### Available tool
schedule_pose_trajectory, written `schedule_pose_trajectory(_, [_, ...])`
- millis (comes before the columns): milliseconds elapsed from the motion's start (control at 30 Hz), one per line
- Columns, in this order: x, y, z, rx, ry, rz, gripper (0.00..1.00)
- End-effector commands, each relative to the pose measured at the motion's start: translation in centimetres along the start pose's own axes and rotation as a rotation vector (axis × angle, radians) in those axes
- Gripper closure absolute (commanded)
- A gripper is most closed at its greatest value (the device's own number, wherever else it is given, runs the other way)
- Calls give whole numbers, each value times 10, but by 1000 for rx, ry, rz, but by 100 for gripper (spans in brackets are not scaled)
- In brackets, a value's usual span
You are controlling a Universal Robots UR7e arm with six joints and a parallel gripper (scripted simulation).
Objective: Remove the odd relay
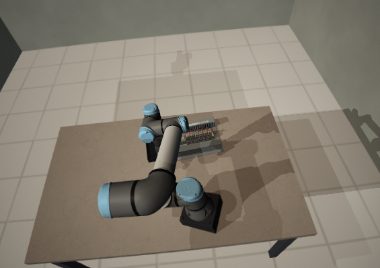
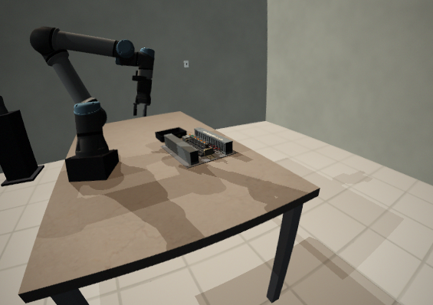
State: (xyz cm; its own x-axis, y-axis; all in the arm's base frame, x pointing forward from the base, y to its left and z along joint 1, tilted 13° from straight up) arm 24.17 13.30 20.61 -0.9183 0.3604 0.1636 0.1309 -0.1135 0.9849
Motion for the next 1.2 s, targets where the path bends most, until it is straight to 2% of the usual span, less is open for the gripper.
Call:
schedule_pose_trajectory(0, [0,0,0,0,0,-1,0])
schedule_pose_trajectory(1167, [0,0,0,0,0,-1,2])
Point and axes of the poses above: the point where the finger pads meet when closed, its own y axis back along the fingers, its own x axis across the jaws, z = x × y, the point moved 4 cm from there along y, back along the fingers, and after that the axes turned 10 degrees about y, right-handed, at the moved point
